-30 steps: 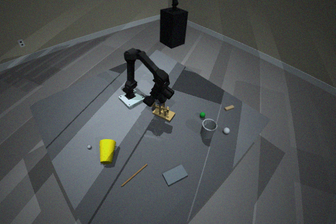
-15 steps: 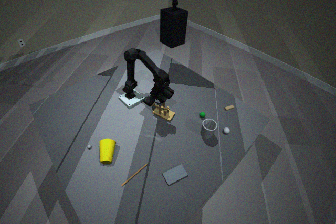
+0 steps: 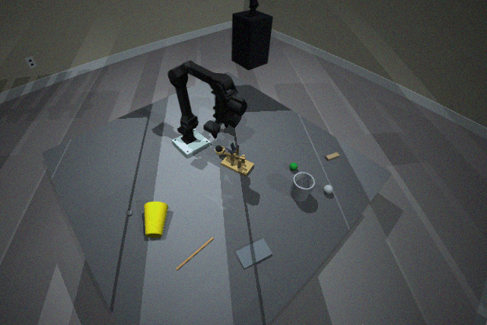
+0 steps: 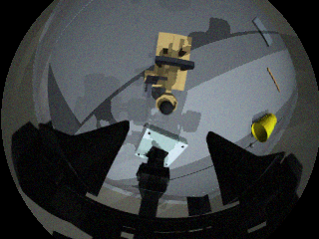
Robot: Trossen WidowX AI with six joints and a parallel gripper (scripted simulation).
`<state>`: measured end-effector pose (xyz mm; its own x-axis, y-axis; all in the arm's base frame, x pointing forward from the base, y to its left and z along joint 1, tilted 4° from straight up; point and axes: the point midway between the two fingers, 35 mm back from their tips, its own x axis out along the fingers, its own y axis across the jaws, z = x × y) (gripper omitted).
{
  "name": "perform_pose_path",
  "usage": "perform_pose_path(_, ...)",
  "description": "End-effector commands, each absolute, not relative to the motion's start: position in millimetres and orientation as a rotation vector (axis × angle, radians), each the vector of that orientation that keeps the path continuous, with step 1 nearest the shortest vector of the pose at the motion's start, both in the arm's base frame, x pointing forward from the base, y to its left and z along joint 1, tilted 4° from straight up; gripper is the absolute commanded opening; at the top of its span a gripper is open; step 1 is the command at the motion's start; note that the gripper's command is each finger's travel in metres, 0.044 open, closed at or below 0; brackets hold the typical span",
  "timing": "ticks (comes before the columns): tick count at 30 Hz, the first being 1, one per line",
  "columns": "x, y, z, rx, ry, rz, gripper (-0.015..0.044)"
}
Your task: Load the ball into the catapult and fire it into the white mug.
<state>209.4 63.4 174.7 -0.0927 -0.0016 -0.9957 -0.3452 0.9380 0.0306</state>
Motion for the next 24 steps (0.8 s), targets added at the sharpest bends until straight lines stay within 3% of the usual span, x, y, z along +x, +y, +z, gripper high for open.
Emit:
perform_pose_path(1,236.8,72.1,172.6,-0.253,1.604,0.281,0.0440)
perform_pose_path(24,492.3,159.7,264.4,-0.011,0.859,0.253,0.0440)
